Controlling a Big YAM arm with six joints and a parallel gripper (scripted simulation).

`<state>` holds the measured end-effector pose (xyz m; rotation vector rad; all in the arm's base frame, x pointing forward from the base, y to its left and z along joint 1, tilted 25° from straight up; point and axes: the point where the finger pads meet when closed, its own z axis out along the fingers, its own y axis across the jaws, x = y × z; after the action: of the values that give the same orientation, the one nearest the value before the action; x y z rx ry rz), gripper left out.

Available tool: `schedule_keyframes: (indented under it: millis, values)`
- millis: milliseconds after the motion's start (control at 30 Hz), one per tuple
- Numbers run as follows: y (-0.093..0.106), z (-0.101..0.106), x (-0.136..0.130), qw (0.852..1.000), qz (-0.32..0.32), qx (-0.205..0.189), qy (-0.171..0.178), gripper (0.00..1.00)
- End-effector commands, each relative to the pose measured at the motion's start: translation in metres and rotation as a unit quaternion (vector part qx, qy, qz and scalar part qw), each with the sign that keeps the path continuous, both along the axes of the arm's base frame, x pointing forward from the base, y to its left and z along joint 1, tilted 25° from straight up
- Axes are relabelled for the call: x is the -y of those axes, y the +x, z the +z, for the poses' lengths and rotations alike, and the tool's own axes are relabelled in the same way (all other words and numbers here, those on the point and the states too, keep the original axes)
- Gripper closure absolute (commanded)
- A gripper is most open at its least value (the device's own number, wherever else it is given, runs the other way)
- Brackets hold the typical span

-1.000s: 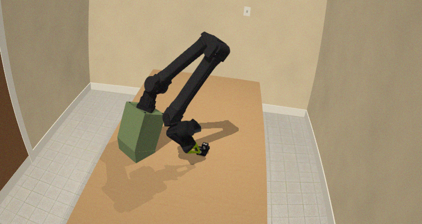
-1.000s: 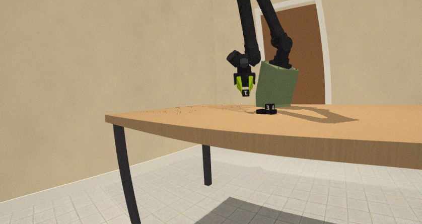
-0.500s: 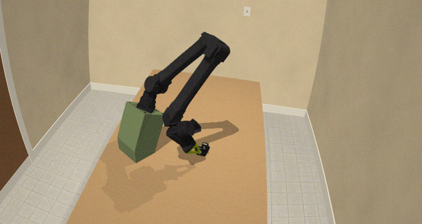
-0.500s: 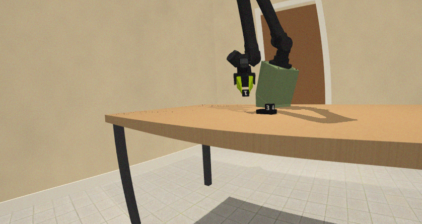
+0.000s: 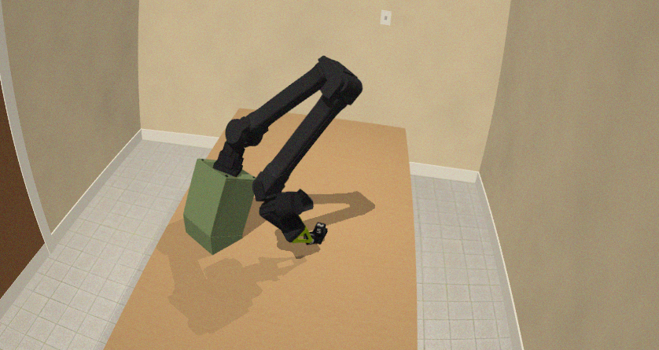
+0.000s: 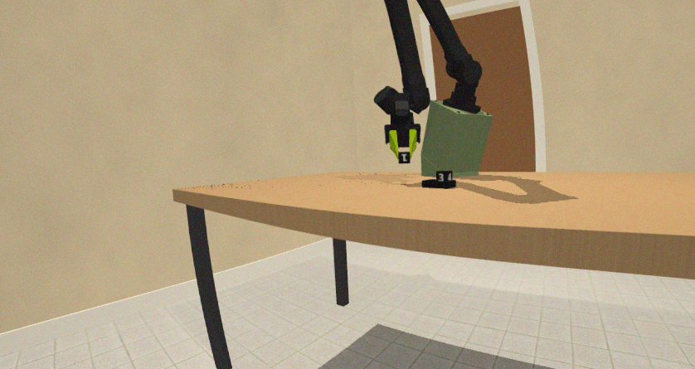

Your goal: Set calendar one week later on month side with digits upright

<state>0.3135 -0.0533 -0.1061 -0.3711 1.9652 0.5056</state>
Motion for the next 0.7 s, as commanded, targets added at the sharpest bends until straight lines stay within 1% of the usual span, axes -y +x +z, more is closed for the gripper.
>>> schedule_keyframes:
  millis: [0,667]
  values:
    - [0.003,-0.004,-0.004,1.0,0.003,0.002,0.002,0.75]
    - [0.01,-0.032,-0.015,1.0,0.003,0.002,0.003,0.75]
